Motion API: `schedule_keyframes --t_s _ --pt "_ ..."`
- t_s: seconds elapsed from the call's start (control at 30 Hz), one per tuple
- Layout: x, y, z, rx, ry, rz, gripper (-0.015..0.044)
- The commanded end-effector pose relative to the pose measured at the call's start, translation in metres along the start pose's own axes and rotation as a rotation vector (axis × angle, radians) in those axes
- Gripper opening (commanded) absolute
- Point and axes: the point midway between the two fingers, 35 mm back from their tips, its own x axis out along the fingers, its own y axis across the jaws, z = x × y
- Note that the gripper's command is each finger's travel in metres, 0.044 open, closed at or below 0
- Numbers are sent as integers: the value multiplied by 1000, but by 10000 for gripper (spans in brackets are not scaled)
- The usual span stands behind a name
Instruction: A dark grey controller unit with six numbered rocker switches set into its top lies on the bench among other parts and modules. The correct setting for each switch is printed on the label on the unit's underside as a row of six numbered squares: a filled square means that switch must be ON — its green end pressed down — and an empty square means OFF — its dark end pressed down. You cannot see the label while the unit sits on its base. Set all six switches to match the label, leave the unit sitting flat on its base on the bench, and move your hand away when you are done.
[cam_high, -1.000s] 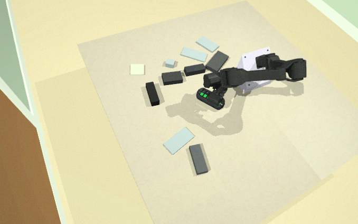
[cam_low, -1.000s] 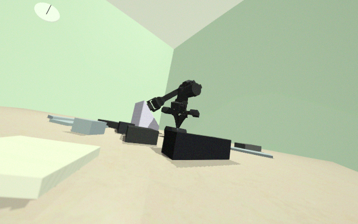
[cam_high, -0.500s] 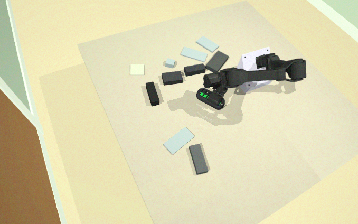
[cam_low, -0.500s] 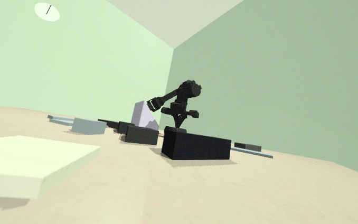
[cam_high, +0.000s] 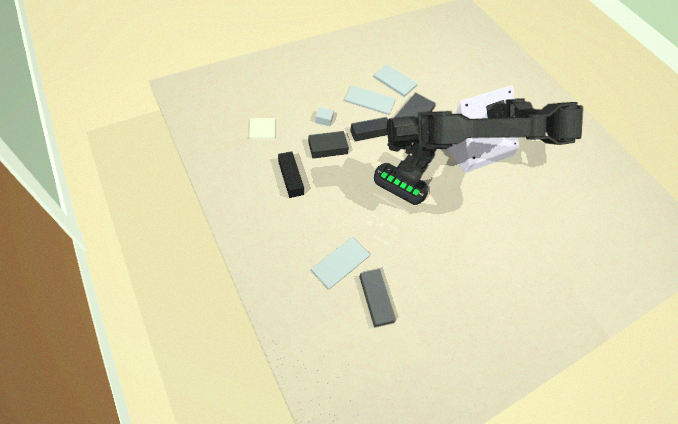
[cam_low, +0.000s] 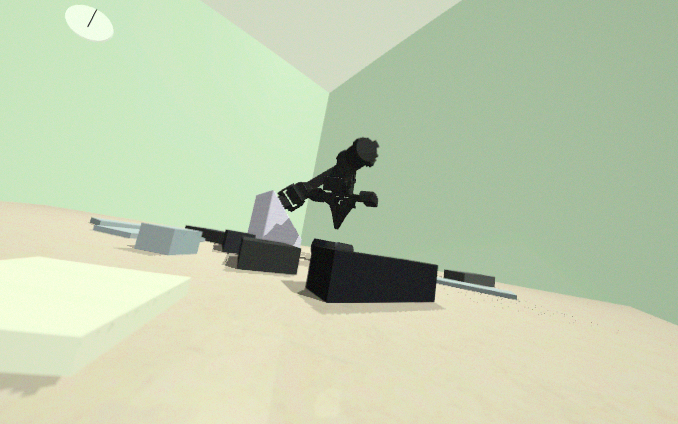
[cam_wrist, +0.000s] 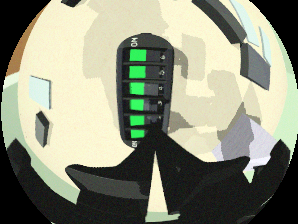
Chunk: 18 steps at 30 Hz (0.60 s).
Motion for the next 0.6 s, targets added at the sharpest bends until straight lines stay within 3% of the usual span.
schedule_keyframes --t_s 0.0,0.57 --pt "-2 0 12 -4 -6 0 0" --pt "21 1 12 -4 -6 0 0"
